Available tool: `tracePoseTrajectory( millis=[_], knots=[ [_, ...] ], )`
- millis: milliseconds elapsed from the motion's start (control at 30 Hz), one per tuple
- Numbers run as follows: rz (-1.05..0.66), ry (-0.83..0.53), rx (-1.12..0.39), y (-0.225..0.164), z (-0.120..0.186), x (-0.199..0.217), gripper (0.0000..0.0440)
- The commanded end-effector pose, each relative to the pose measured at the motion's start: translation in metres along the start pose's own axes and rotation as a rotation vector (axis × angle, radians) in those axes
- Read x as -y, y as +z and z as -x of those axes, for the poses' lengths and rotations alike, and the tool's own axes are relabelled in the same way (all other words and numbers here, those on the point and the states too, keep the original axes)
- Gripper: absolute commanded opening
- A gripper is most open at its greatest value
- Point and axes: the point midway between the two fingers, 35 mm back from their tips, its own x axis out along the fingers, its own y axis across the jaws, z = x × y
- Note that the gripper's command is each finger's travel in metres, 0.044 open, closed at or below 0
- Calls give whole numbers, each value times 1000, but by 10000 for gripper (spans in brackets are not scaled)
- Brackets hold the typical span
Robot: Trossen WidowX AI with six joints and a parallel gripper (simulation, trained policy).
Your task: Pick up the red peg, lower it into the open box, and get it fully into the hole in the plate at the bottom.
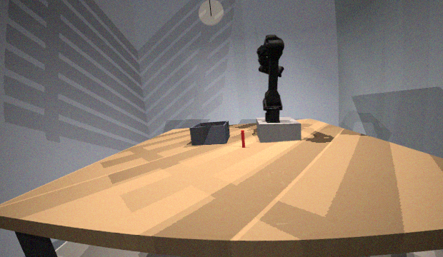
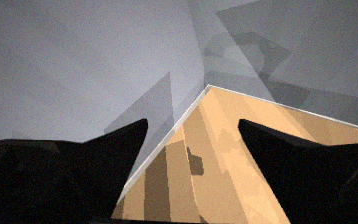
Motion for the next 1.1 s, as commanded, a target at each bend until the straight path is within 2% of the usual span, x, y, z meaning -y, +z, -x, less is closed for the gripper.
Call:
tracePoseTrajectory(
  millis=[0, 233, 533, 800, 1067],
  knots=[
    [85, 12, -71, -34, 7, -11, 440],
    [276, 86, -202, -100, 39, -36, 440],
    [525, 208, -341, -175, 99, -52, 440],
    [737, 326, -443, -231, 158, -47, 440],
    [936, 436, -532, -276, 218, -25, 440]
  ],
)
